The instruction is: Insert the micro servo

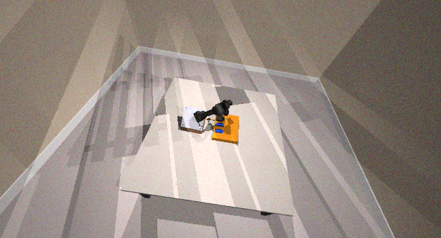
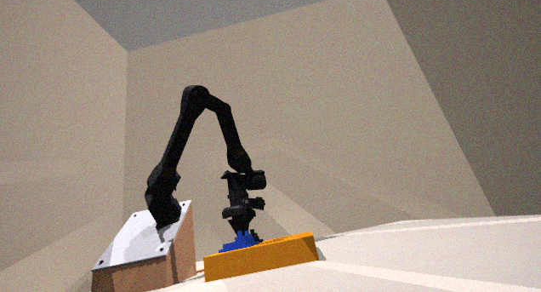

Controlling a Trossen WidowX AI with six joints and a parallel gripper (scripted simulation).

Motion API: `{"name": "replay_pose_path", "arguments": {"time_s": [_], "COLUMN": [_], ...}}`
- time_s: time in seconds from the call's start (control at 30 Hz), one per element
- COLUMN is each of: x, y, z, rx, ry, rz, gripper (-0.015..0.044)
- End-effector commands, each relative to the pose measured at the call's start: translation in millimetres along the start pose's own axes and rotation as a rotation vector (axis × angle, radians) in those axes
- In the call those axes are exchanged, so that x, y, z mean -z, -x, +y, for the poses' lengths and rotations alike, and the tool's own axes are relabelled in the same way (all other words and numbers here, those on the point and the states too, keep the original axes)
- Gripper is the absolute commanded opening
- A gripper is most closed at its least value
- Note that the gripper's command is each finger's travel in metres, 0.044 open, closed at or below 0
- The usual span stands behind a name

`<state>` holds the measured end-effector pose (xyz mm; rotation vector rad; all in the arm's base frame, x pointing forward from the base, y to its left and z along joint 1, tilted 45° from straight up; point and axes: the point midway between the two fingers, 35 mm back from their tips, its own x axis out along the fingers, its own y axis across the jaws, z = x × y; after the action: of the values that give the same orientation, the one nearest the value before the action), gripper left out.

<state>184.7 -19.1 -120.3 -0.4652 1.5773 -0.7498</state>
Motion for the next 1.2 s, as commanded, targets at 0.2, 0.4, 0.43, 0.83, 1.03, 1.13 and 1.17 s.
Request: {"name": "replay_pose_path", "arguments": {"time_s": [0.2,0.4,0.43,0.83,1.03,1.13,1.17], "x": [1,1,0,-7,-60,-88,-97], "y": [-2,0,5,35,66,84,90], "z": [0,0,0,1,7,4,3], "rx": [0.001,0.001,0.0,-0.001,-0.005,-0.004,-0.003], "ry": [0.005,0.005,0.005,0.012,0.006,0.004,0.003], "rz": [-0.005,-0.005,-0.005,-0.011,-0.011,-0.011,-0.01], "gripper": [0.0105,0.0188,0.0188,0.0266,0.0424,0.044,0.044]}}
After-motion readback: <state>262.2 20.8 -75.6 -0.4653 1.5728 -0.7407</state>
